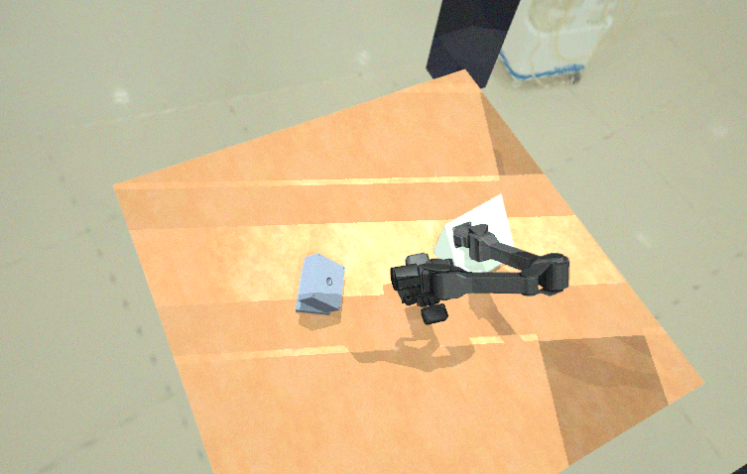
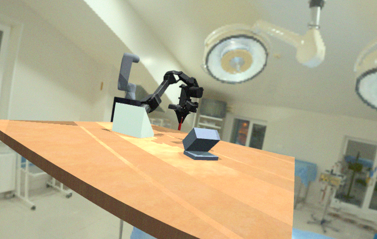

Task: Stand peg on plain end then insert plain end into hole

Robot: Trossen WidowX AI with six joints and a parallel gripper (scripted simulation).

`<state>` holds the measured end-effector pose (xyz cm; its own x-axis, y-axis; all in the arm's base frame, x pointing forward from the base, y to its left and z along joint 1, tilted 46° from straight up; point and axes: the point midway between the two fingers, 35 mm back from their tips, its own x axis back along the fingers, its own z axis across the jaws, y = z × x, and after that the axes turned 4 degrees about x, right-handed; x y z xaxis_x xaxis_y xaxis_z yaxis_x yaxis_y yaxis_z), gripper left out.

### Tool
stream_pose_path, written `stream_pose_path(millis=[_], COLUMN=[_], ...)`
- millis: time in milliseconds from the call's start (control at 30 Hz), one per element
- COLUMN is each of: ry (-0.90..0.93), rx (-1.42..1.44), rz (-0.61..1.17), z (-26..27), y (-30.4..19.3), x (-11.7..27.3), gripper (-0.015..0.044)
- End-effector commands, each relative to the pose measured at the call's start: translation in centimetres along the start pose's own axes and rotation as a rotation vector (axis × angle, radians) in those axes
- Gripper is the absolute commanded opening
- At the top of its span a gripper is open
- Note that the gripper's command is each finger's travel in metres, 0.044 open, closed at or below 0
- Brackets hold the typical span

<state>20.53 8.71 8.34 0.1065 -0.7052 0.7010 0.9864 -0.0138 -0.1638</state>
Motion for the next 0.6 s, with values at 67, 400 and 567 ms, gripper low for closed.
stream_pose_path(millis=[67,400,567], ry=[-0.023,-0.061,-0.078], rx=[-0.003,-0.034,-0.05], rz=[-0.037,-0.11,-0.149], z=[-0.5,-1.7,-2.2], y=[0.7,2.1,2.8], x=[0.4,0.5,0.6], gripper=[0.0,0.0,0.0])
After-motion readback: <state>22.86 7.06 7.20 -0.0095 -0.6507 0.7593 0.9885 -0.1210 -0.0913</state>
